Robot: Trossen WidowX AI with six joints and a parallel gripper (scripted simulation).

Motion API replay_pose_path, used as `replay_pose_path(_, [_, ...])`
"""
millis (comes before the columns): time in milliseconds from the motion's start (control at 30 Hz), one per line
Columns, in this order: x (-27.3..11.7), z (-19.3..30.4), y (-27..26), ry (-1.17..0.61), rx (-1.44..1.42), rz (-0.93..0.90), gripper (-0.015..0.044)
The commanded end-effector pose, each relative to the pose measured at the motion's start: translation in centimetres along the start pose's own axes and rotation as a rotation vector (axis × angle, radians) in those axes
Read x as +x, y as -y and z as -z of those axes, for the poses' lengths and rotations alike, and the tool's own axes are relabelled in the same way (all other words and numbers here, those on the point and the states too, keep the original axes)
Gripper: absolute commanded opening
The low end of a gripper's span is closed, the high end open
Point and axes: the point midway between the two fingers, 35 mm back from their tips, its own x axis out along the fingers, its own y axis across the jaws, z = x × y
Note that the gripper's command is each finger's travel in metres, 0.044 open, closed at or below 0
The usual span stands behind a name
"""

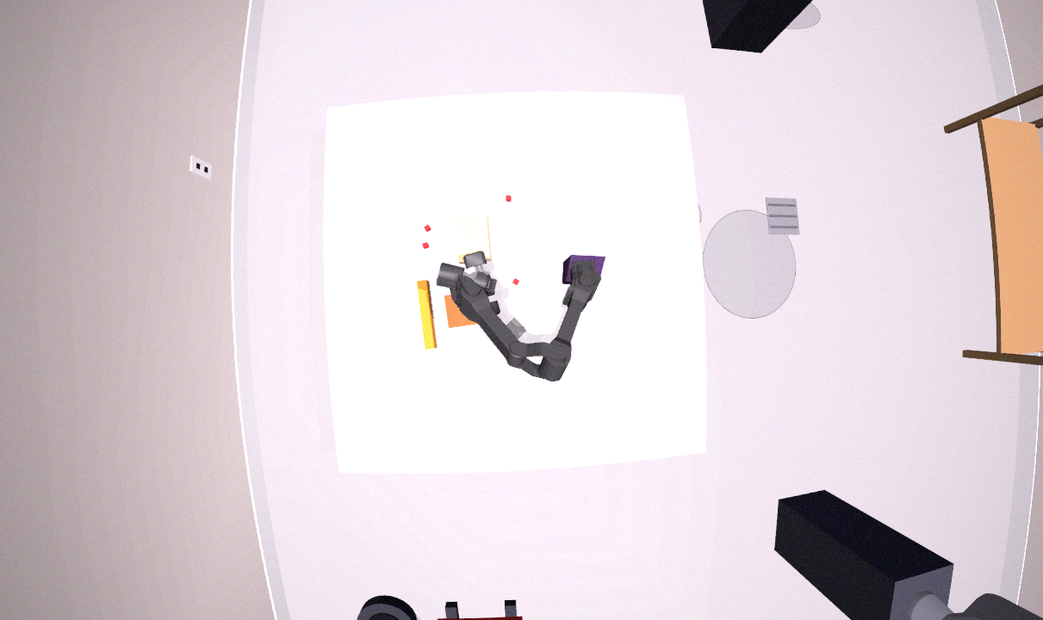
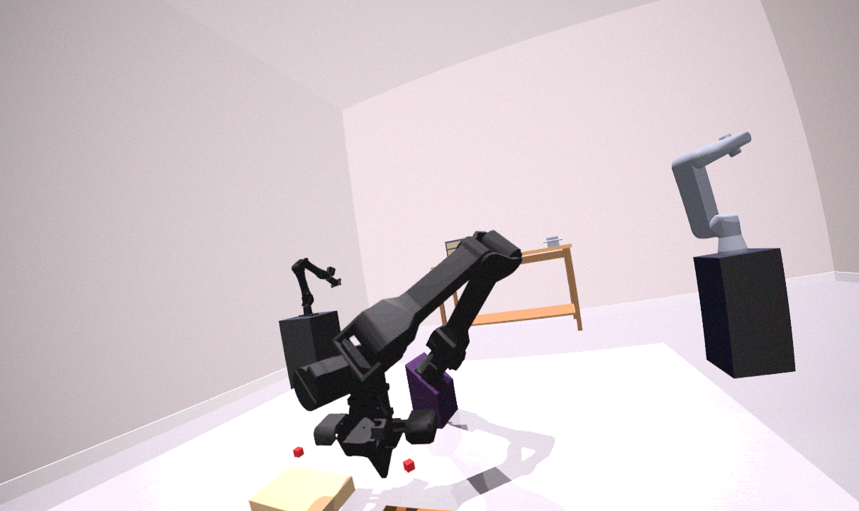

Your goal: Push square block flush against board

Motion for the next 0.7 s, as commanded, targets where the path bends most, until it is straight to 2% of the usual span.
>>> replay_pose_path(0, [-0.2,-1.9,-0.7,0.001,-0.155,0.010,0.0000])
replay_pose_path(667, [-0.7,-8.9,-6.1,0.005,-0.846,0.006,0.0000])
